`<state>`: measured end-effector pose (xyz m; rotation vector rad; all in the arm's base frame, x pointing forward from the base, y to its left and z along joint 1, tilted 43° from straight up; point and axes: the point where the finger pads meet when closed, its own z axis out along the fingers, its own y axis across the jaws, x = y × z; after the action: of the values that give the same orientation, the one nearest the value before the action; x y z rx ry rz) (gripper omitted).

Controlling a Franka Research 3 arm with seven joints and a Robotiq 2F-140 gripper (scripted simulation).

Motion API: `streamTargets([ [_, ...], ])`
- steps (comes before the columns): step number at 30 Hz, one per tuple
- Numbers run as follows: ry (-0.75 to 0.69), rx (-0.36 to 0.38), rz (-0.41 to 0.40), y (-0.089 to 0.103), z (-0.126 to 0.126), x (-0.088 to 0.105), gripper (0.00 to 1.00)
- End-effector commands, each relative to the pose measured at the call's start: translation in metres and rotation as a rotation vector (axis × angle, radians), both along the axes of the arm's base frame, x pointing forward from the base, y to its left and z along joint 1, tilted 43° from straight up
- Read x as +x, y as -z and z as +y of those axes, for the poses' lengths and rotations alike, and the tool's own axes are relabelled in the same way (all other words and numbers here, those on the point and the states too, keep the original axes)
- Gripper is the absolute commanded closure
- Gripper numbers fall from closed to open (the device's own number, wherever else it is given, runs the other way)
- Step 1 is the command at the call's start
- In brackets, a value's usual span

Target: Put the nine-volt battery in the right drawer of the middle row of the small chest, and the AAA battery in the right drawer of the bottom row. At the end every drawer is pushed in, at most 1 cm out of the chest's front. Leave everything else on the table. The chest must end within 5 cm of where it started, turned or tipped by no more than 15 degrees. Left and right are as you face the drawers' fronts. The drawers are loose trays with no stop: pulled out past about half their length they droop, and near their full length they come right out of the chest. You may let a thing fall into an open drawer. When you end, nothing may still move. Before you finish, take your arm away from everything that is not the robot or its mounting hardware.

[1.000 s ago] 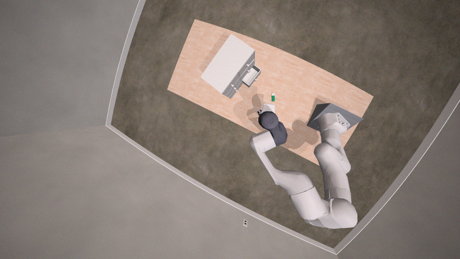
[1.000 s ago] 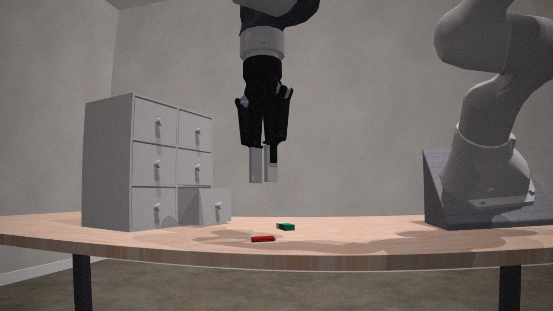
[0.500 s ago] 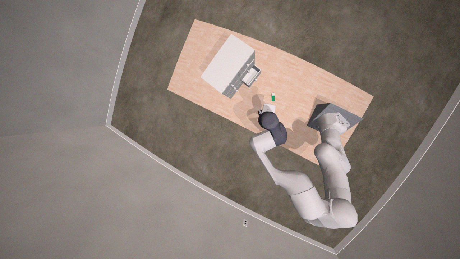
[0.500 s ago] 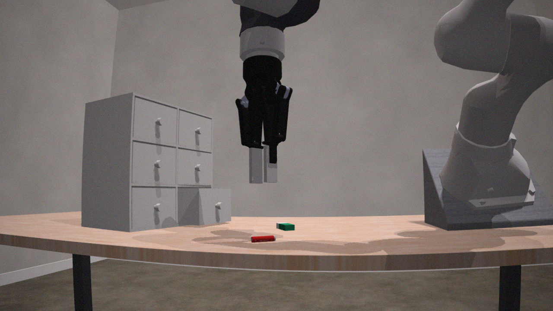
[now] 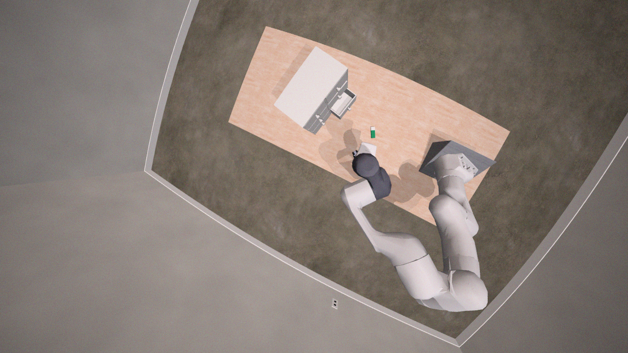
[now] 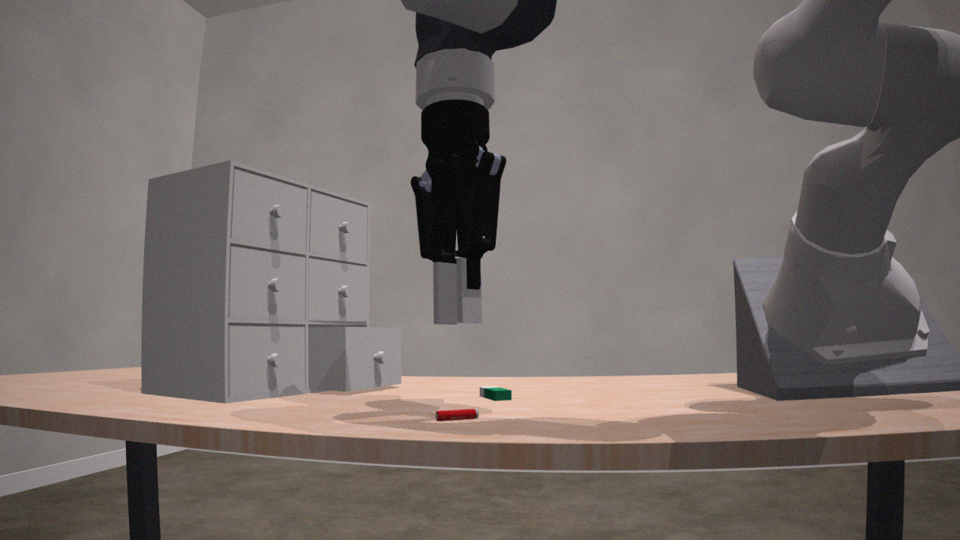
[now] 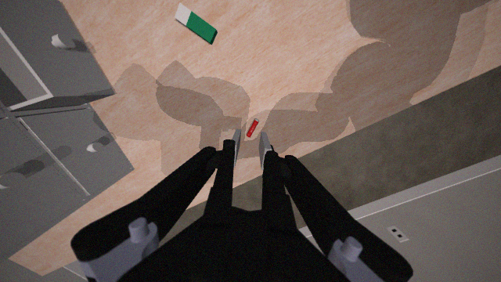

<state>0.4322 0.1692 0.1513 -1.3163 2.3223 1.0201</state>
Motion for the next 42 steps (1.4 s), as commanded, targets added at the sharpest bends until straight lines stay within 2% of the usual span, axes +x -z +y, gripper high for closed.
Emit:
streamTargets([
  [1, 0.020, -0.002, 0.016, 0.001, 0.000, 0.000, 0.80],
  [7, 0.020, -0.002, 0.016, 0.001, 0.000, 0.000, 0.80],
  [8, 0.075, -0.014, 0.066, 0.003, 0.006, -0.001, 0.80],
  [29, 0.075, -0.014, 0.066, 0.003, 0.006, -0.001, 0.80],
  [30, 0.124, -0.025, 0.111, 0.005, 0.012, -0.002, 0.80],
  [42, 0.124, -0.025, 0.111, 0.005, 0.012, -0.002, 0.80],
])
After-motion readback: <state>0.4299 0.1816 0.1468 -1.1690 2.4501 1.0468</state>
